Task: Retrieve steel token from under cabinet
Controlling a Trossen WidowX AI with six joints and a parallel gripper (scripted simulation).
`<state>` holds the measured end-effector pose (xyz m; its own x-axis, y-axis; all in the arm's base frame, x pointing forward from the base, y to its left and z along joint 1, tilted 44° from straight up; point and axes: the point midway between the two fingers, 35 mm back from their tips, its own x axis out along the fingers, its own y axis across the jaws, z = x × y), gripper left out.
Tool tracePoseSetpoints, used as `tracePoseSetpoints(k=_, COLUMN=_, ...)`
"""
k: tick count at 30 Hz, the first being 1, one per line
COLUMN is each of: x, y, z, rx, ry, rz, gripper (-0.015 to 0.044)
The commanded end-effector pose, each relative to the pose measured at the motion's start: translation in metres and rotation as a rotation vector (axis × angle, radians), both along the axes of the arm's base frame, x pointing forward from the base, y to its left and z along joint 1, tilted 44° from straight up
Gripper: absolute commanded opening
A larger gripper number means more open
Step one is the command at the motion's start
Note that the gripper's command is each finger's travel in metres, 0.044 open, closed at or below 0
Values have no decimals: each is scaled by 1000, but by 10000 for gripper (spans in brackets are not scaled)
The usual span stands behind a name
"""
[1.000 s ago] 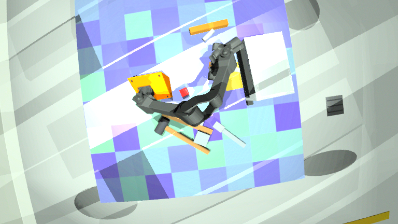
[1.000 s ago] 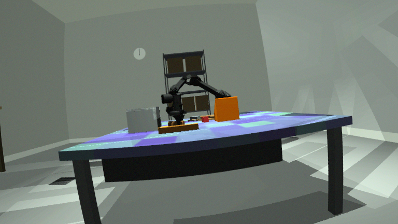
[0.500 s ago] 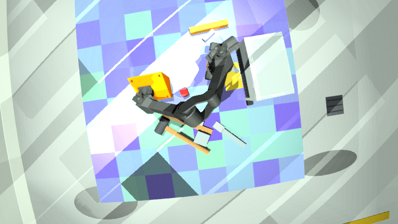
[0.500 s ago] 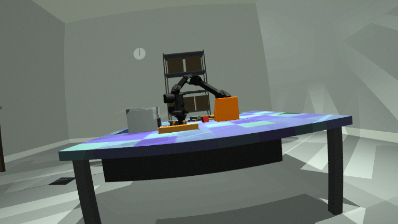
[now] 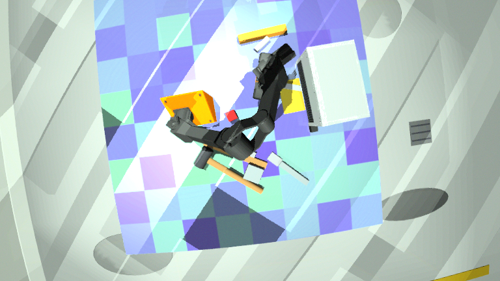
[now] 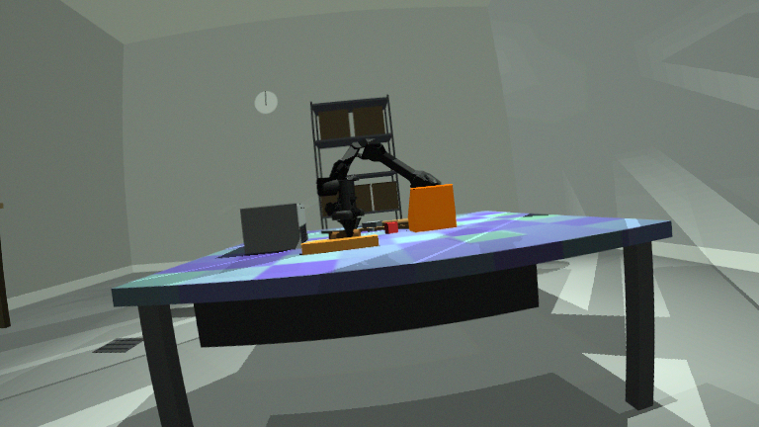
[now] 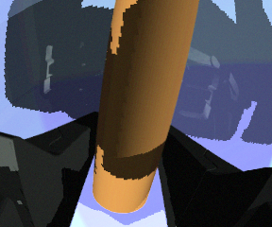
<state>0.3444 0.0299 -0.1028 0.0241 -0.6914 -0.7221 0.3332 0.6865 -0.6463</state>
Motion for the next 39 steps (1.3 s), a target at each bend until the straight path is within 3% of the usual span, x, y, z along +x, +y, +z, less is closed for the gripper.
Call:
tracePoseSetpoints(k=1, x=-7, y=1, z=-3, rx=0, ry=6, rz=0, gripper=0)
tracePoseSetpoints(k=39, x=-61, y=16, z=-18, rx=1, ry=9, rz=0, gripper=0)
